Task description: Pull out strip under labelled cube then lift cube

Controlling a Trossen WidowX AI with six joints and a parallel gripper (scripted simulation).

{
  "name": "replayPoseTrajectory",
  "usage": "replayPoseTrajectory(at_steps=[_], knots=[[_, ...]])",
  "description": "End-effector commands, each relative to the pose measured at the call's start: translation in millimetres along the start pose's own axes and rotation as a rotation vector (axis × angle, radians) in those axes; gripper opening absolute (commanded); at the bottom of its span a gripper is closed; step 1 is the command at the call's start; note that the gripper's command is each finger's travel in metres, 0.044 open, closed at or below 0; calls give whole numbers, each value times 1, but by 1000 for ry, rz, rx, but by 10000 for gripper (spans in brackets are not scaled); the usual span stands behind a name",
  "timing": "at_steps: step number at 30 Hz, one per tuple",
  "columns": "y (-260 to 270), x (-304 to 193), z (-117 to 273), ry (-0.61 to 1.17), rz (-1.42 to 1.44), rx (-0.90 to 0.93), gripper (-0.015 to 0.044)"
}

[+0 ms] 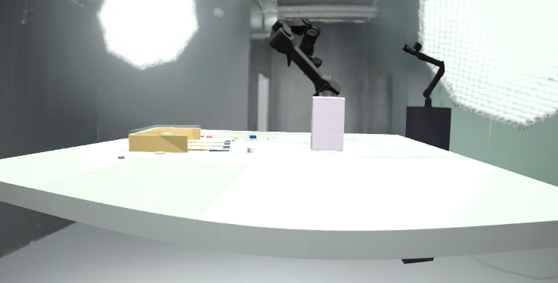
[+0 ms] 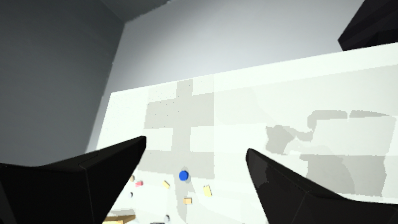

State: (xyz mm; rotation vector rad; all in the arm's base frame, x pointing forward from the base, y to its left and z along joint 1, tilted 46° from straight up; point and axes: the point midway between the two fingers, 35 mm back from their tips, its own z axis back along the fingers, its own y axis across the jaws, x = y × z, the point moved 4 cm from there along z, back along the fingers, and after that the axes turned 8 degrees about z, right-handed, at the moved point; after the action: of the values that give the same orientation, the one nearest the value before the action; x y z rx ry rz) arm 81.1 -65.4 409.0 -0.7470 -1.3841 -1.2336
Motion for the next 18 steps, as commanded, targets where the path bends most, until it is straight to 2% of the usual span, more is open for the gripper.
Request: replayPoseTrajectory(at_steps=[1, 3, 8, 18], knots=[[-1, 0, 0, 2, 5, -5, 400], [-11, -1, 0, 22, 44, -33, 400], [-47, 3, -18, 102, 108, 30, 400], [-75, -15, -97, 246, 271, 176, 400]])
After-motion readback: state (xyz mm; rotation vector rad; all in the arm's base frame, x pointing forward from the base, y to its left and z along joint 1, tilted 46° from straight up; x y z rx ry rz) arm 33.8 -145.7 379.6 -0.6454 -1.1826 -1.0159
